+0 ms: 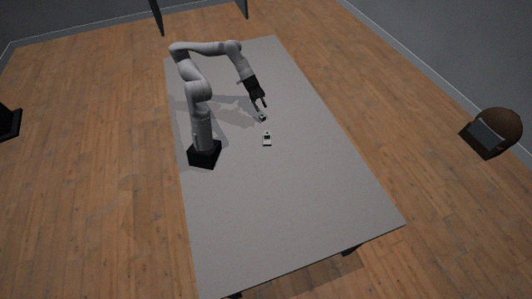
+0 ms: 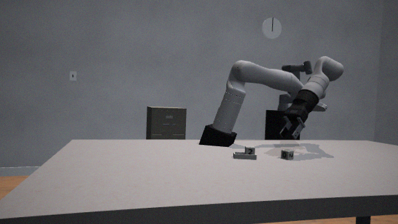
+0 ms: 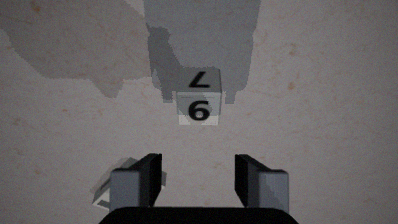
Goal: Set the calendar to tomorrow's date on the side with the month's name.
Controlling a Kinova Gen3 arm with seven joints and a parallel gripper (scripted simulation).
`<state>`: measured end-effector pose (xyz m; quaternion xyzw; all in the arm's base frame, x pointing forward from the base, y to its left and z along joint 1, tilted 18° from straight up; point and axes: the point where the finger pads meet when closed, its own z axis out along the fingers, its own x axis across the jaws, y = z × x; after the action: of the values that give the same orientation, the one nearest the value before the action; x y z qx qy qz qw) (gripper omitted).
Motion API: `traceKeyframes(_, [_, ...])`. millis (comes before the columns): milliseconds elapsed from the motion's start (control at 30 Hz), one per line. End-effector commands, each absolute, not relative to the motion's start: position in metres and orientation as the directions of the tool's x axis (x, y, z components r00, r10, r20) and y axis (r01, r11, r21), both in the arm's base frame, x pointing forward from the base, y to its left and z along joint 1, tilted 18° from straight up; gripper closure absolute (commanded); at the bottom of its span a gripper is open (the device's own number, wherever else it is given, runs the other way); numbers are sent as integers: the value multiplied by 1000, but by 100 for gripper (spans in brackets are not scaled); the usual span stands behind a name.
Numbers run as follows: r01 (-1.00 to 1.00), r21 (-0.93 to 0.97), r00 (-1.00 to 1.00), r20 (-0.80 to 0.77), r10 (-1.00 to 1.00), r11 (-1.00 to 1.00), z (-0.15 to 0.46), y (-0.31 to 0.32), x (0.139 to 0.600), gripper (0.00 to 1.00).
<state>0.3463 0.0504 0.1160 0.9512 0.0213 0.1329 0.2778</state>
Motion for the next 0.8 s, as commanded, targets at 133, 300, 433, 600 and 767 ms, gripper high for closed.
traceKeyframes(133, [-33,534,964,242,115,-845,116,51,346,10])
traceKeyframes(300, [-33,534,964,242,115,-845,116,51,346,10])
traceKeyframes(433, [-33,534,964,242,115,-845,115,51,347,10])
traceKeyframes(600, [-33,534,964,242,115,-845,111,52,348,10])
traceKeyframes(767, [-33,534,964,242,115,-845,108,53,348,10])
